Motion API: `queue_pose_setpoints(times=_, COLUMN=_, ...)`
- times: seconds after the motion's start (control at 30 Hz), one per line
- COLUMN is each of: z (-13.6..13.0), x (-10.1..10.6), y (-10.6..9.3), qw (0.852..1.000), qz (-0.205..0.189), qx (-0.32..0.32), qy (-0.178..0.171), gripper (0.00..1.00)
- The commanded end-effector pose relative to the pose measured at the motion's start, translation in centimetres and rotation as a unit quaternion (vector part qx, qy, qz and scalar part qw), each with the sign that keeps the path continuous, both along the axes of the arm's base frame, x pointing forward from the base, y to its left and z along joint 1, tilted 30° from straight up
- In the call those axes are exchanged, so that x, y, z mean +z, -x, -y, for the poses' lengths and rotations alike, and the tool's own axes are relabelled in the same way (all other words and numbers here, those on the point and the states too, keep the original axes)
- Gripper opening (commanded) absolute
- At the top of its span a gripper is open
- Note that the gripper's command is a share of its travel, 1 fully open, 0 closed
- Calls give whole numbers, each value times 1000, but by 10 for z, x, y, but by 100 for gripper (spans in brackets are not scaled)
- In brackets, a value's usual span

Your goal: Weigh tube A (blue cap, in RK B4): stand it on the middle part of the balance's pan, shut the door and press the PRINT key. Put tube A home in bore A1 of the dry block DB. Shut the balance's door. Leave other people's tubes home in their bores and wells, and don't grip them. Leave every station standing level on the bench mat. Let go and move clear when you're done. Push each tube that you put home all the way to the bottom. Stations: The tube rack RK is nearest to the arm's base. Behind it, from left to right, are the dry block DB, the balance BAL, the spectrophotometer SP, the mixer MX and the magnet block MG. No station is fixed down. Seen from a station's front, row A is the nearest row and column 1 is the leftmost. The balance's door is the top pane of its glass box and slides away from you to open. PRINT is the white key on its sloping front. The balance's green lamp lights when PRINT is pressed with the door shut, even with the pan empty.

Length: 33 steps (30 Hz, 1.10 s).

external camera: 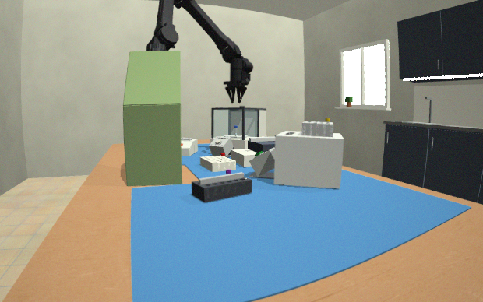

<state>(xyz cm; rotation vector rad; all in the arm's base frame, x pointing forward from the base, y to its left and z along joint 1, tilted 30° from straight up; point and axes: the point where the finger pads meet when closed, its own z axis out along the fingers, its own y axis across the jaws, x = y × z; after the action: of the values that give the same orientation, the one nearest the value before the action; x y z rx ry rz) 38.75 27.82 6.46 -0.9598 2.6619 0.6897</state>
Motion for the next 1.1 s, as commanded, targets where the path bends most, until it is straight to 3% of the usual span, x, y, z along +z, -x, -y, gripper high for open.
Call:
queue_pose_setpoints(times=0.0, z=2, x=31, y=-18, qw=1000, qz=26, qx=-3, qy=-13, gripper=36)
queue_pose_setpoints(times=0.3, z=10, x=38, y=-14, qw=1000, qz=22, qx=-3, qy=-11, gripper=36)
queue_pose_setpoints(times=0.33, z=8, x=22, y=-10, qw=1000, qz=6, qx=1, qy=-3, gripper=36)
queue_pose_setpoints(times=0.47, z=13, x=49, y=-17, qw=1000, qz=27, qx=-3, qy=-13, gripper=36)
queue_pose_setpoints(times=0.6, z=9, x=52, y=-12, qw=1000, qz=27, qx=4, qy=-13, gripper=36)
queue_pose_setpoints(times=0.63, z=11, x=36, y=-7, qw=1000, qz=13, qx=0, qy=-6, gripper=36)
queue_pose_setpoints(times=0.73, z=11, x=36, y=-7, qw=1000, qz=13, qx=0, qy=-6, gripper=36)
queue_pose_setpoints(times=0.77, z=12, x=46, y=-7, qw=1000, qz=18, qx=-2, qy=-8, gripper=30)
queue_pose_setpoints(times=0.93, z=18, x=59, y=-16, qw=999, qz=30, qx=-5, qy=-12, gripper=30)
queue_pose_setpoints(times=1.0, z=15, x=42, y=-7, qw=1000, qz=14, qx=-2, qy=-7, gripper=30)
queue_pose_setpoints(times=1.07, z=15, x=42, y=-7, qw=1000, qz=14, qx=-2, qy=-7, gripper=30)
